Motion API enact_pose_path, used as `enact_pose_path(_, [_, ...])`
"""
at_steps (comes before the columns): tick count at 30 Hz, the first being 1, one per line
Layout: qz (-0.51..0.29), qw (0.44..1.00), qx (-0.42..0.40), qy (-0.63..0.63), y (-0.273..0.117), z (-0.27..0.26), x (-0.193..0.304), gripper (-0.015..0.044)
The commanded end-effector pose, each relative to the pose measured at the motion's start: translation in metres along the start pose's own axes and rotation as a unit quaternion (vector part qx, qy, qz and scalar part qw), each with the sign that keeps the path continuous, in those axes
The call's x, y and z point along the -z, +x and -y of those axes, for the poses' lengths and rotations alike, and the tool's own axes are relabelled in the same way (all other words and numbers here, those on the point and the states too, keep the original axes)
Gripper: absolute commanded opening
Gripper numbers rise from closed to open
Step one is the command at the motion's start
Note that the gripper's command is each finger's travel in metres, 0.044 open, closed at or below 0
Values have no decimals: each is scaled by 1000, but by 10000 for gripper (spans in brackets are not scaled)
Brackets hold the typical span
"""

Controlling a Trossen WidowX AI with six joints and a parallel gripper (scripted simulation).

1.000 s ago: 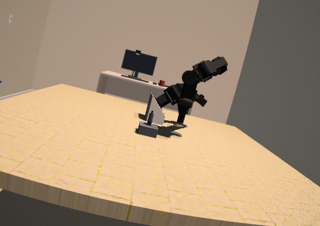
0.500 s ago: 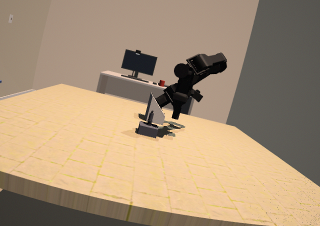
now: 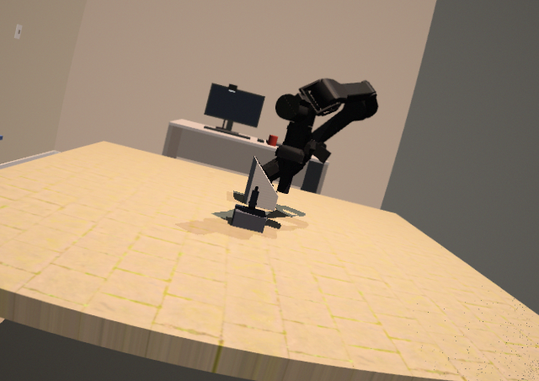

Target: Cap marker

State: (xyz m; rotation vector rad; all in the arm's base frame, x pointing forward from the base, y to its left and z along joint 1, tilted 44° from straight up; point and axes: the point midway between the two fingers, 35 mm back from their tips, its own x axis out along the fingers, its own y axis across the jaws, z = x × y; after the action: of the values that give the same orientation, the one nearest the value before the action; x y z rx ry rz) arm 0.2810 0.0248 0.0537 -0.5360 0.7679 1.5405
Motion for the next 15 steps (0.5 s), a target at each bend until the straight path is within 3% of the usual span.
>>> enact_pose_path(1, [-2,1000,0,-3,-4,6,9,0])
enact_pose_path(15, [1,1000,0,-3,-16,27,47,0])
